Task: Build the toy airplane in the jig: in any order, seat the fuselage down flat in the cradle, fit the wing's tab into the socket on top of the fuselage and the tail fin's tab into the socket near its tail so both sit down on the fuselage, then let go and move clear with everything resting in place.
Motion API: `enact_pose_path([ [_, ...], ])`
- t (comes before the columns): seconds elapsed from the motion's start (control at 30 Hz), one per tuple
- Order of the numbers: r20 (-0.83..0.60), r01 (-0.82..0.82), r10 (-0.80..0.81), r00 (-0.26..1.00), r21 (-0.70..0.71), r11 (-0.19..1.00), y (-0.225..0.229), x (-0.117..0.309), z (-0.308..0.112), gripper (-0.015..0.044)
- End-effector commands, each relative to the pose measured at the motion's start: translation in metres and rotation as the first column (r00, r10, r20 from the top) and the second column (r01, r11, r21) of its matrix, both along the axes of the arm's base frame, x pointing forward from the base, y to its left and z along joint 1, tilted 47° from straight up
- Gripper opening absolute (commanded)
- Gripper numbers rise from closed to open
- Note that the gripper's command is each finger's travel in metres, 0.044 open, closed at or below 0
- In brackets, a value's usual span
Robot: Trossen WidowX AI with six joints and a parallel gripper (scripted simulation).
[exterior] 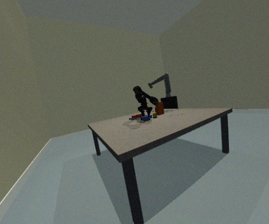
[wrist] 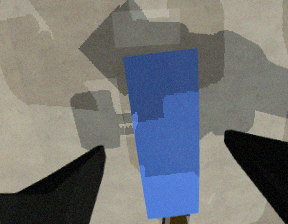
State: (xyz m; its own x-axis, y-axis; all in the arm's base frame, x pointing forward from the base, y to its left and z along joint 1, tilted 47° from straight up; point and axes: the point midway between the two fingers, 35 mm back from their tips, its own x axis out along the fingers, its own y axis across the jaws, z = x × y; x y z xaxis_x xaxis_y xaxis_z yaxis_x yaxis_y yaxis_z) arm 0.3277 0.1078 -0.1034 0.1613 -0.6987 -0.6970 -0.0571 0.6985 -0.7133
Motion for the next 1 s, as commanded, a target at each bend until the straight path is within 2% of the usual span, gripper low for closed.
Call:
enact_pose_path([
  [0.0, -0.008, 0.000, 0.000, 1.000, -0.008, 1.000, -0.0067, -0.0012, -0.0049, 0.0440],
  [0.33, -0.007, 0.000, 0.000, 1.000, -0.010, 1.000, -0.0167, 0.0003, -0.0139, 0.0440],
  [0.63, -0.007, 0.000, 0.000, 1.000, -0.010, 1.000, -0.0167, 0.0003, -0.0139, 0.0204],
  [0.8, -0.007, 0.000, 0.000, 1.000, -0.010, 1.000, -0.0167, 0.0003, -0.0139, 0.0170],
  [0.97, -0.007, 0.004, -0.004, 1.000, -0.008, 1.000, -0.0144, 0.0005, -0.0118, 0.0039],
])
